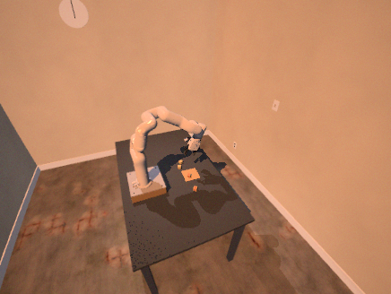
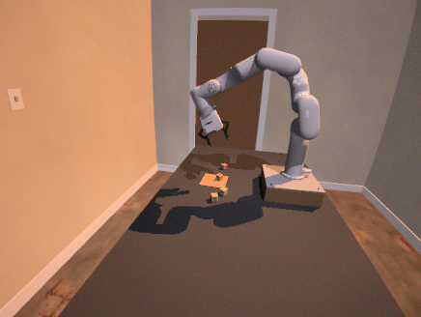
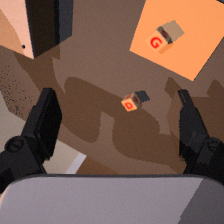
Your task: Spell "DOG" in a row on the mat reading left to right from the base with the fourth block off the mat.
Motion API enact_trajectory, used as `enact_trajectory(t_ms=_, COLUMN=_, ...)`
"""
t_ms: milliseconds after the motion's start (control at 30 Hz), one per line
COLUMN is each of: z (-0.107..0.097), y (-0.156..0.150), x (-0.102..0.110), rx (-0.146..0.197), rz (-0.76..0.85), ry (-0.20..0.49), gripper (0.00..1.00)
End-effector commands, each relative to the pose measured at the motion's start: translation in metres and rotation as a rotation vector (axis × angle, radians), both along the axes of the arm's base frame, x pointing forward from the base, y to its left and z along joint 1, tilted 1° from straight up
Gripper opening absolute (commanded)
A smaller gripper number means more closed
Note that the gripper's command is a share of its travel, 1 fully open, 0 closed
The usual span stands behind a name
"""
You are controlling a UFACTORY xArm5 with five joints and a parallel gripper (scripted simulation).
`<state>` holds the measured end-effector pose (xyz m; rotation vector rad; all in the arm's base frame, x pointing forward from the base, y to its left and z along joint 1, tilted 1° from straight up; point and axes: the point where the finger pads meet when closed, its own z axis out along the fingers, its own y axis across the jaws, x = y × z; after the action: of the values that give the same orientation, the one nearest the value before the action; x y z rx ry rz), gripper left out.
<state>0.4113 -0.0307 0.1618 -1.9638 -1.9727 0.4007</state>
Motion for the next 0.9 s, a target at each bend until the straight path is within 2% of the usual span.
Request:
enact_trajectory(t_ms=0, z=0.006, y=0.001, x=0.001, rx=-0.036, rz=-0.073, ry=-0.026, gripper=1.00)
enact_trajectory(t_ms=33, z=0.010, y=0.003, x=0.001, rx=-0.068, rz=-0.142, ry=-0.044, gripper=1.00)
enact_trajectory(t_ms=367, z=0.025, y=0.008, x=0.000, rx=-0.164, rz=-0.378, ry=-0.105, gripper=1.00)
enact_trajectory(t_ms=500, z=0.031, y=0.010, x=0.000, rx=-0.199, rz=-0.478, ry=-0.130, gripper=1.00)
enact_trajectory(t_ms=567, z=0.031, y=0.010, x=0.000, rx=-0.199, rz=-0.478, ry=-0.130, gripper=1.00)
enact_trajectory(t_ms=600, z=0.036, y=0.012, x=0.000, rx=-0.222, rz=-0.554, ry=-0.149, gripper=1.00)
enact_trajectory(t_ms=867, z=0.047, y=0.015, x=-0.002, rx=-0.274, rz=-0.747, ry=-0.193, gripper=1.00)
